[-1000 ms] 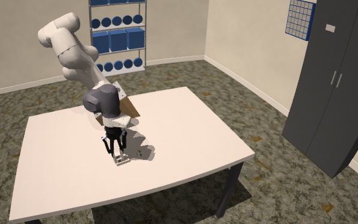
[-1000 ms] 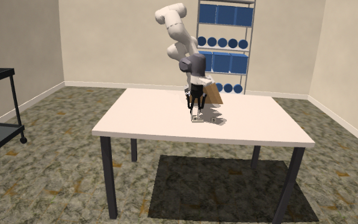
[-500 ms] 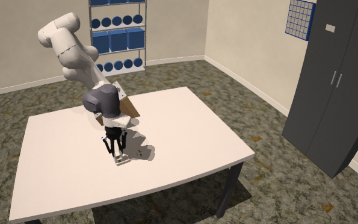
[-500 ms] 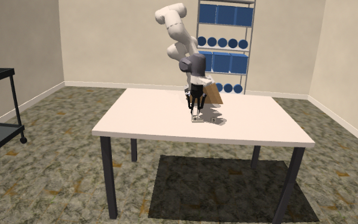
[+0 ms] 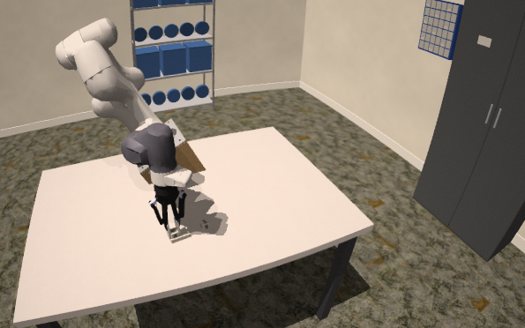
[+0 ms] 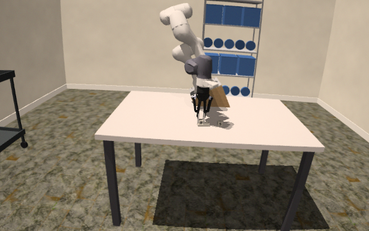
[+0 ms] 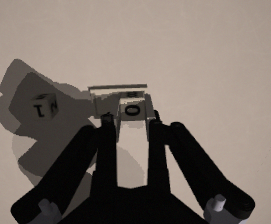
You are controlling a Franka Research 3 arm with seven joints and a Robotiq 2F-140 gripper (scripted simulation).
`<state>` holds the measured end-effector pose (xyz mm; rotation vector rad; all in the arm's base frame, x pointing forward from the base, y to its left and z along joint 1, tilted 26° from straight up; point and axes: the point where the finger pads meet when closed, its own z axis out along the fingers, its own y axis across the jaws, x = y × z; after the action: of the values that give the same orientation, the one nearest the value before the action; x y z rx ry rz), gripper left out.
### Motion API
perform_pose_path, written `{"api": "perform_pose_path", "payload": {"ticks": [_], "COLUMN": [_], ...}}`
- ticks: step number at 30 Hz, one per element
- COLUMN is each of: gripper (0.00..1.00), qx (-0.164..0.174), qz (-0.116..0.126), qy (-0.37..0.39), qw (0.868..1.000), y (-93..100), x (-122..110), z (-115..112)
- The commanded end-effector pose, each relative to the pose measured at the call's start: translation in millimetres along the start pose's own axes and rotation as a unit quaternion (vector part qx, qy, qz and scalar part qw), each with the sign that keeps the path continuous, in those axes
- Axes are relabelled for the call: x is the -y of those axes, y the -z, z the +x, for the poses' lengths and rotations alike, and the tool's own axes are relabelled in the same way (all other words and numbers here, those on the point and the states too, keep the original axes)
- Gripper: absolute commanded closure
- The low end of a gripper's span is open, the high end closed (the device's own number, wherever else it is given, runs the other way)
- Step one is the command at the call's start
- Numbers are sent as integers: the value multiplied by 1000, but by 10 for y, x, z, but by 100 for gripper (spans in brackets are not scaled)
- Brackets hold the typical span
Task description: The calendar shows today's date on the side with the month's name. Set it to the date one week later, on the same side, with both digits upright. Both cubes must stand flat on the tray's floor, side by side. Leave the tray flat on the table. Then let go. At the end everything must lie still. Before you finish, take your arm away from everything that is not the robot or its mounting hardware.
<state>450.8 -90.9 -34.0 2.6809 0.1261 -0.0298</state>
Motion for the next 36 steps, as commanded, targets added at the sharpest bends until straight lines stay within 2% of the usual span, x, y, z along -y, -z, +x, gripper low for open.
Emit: {"api": "perform_pose_path", "payload": {"ticks": [1, 7, 12, 14, 21, 25, 36], "gripper": [84, 84, 84, 84, 84, 84, 84], "qx": [-1, -1, -1, -1, -1, -1, -1], "qz": [0, 0, 0, 0, 0, 0, 0], "qy": [-2, -2, -2, -2, -2, -2, -2], "qw": [1000, 1000, 1000, 1000, 1000, 1000, 1000], "y": [-9, 23, 246, 246, 760, 951, 991], "x": [-3, -3, -3, -3, -3, -3, -3], "z": [5, 5, 4, 4, 4, 3, 3]}}
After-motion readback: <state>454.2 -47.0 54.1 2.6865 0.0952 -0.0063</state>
